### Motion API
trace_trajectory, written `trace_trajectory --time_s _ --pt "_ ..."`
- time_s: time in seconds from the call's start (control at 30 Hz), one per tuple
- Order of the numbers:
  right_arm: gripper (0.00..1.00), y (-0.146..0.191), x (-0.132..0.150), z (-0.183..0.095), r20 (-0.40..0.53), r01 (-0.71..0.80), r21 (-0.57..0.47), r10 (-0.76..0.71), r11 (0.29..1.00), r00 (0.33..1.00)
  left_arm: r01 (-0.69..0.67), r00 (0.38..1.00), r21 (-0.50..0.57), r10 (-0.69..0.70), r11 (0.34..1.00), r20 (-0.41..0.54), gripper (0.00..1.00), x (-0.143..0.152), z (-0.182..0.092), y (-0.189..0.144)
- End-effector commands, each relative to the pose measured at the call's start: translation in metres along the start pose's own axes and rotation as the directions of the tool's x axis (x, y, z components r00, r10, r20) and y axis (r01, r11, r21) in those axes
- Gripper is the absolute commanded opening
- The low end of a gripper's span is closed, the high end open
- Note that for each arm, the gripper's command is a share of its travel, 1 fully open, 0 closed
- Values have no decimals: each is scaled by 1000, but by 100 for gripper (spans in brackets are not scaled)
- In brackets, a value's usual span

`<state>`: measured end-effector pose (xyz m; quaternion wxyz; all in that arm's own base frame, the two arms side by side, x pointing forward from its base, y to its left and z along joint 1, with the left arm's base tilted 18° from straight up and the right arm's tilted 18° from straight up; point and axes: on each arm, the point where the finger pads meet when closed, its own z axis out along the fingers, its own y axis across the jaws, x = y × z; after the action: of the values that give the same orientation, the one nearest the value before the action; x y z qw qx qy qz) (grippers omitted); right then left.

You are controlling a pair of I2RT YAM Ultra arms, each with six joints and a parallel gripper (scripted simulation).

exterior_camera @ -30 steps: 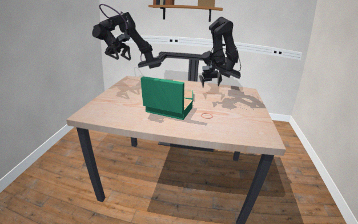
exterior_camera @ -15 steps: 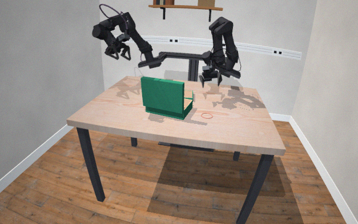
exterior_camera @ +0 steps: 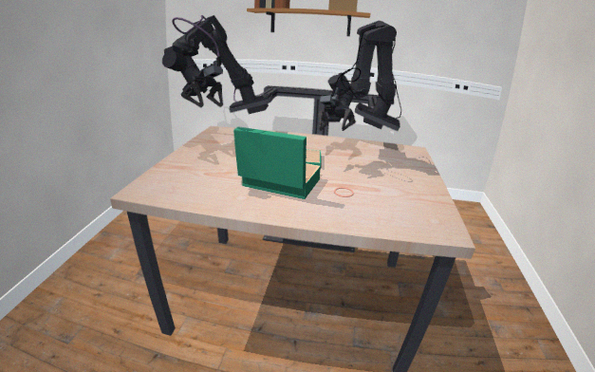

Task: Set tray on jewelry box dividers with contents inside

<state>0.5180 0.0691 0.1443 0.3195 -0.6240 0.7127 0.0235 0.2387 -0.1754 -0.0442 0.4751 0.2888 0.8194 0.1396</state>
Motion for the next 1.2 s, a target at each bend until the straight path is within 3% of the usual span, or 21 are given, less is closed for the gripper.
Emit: trace_trajectory --time_s 0.0,0.27,0.5,0.57,0.73,0.93,1.07,1.13,1.17 --pt "100 -7 -26 -10 20 29 98 -31 995 999 -61 993 58 66 996 -94 100 -3 -6 -19" --pt "100 66 -19 5 -48 -35 89 39 995 998 -153 988 310 156 938 15 100 -59 -86 -68" --pt "100 140 -13 20 -107 -90 67 97 994 989 -218 976 487 181 846 122 100 -90 -169 -78" --pt "100 140 -13 20 -107 -90 67 97 994 989 -218 976 487 181 846 122 100 -90 -169 -78" --pt "100 198 -8 33 -156 -147 73 157 986 975 -285 958 595 238 751 159 100 -89 -229 -61" --pt "100 285 -3 51 -216 -239 86 253 967 943 -350 934 692 289 632 209 100 -78 -281 -24" --pt "100 346 6 64 -278 -257 31 256 966 926 -383 917 742 326 550 231 100 -65 -306 9" --pt "100 346 6 64 -278 -257 31 256 966 926 -383 917 742 326 550 231 100 -65 -306 9" --pt "100 362 7 66 -287 -273 39 272 961 918 -387 914 750 333 536 234 100 -63 -309 16"
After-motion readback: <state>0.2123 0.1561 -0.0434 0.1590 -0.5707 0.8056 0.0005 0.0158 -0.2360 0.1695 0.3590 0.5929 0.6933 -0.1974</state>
